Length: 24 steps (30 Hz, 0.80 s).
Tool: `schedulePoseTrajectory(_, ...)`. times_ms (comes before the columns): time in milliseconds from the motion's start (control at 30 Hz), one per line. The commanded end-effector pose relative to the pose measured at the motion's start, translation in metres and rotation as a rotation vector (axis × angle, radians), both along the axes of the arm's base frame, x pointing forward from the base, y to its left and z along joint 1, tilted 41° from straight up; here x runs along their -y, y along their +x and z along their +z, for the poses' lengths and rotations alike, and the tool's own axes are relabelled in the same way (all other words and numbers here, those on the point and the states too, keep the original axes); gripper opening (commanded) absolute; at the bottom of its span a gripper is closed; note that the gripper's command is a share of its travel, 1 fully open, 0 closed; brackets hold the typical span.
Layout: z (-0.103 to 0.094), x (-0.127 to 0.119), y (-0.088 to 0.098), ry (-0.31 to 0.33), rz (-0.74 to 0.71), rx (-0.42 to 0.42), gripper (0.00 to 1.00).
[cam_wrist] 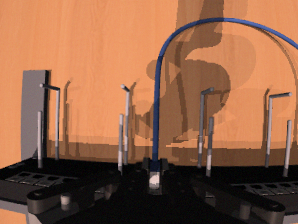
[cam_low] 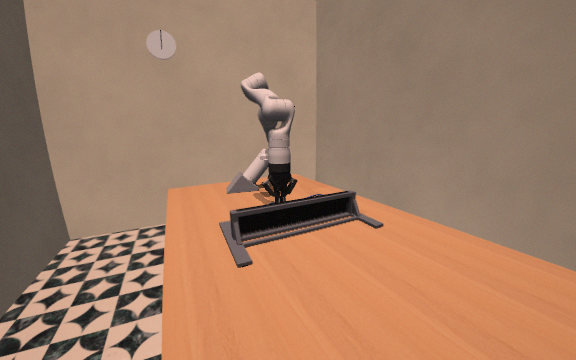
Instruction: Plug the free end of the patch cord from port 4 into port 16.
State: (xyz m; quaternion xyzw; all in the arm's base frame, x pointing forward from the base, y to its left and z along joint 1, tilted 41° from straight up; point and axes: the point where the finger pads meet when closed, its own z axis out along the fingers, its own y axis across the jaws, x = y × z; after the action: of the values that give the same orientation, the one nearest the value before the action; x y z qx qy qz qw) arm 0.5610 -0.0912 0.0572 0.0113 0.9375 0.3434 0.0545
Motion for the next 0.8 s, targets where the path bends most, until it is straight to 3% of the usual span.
schedulePoseTrajectory(0,0.0037,0.0005,0.0096,-0.001,-0.010,0.025,0.00)
schedulePoseTrajectory(767,0.0040,0.0006,0.0110,-0.001,-0.003,0.018,0.00)
